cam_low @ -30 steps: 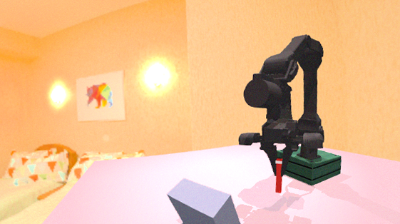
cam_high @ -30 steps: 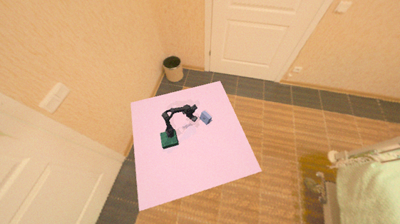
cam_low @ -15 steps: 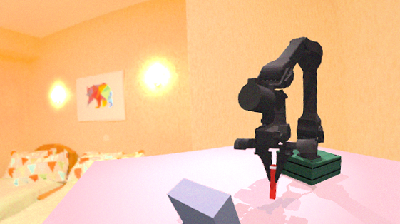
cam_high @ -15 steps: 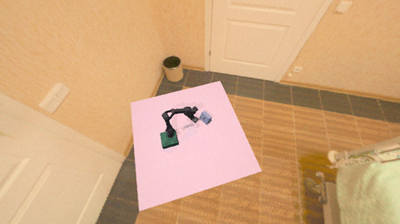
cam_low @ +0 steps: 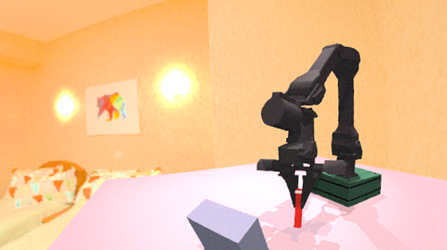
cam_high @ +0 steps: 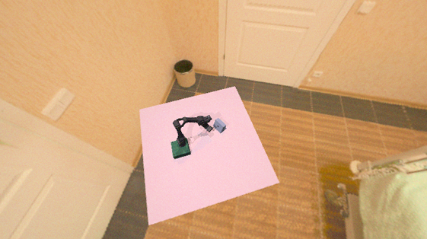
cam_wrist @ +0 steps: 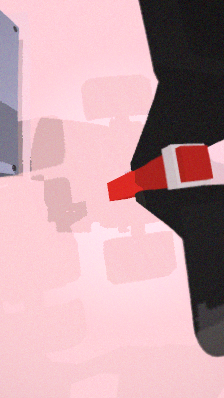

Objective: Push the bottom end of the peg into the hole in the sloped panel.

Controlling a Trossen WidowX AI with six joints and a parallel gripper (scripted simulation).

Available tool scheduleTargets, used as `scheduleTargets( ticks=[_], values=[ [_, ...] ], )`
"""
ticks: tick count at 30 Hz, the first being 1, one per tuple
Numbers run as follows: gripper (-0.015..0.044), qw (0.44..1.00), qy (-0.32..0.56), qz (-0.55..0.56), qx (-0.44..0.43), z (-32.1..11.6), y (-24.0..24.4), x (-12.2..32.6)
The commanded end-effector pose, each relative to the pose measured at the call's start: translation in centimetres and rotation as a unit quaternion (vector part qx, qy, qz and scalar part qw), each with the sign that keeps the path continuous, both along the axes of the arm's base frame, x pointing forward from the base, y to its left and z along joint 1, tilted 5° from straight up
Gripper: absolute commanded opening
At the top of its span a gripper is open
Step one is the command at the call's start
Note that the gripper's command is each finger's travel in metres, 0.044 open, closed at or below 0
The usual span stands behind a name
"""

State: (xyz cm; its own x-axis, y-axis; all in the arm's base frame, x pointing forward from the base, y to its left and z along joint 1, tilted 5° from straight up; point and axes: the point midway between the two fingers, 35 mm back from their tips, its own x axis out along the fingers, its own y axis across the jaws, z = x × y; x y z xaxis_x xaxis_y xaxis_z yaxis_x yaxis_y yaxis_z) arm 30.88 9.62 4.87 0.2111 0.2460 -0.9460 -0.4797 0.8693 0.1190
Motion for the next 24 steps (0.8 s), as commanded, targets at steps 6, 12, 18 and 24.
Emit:
scheduleTargets(
  ticks=[6, 12, 18, 24],
  values=[
    [0.0, 1.0, -0.017, -0.01, 0.017, -0.7, -0.4, 0.4],
    [0.0, 0.999, -0.031, -0.017, 0.028, -1.0, -0.7, 0.7],
    [0.0, 0.998, -0.046, -0.024, 0.038, -1.3, -1.0, 1.1],
    [0.0, 0.997, -0.06, -0.03, 0.049, -1.6, -1.3, 1.4]
  ],
)
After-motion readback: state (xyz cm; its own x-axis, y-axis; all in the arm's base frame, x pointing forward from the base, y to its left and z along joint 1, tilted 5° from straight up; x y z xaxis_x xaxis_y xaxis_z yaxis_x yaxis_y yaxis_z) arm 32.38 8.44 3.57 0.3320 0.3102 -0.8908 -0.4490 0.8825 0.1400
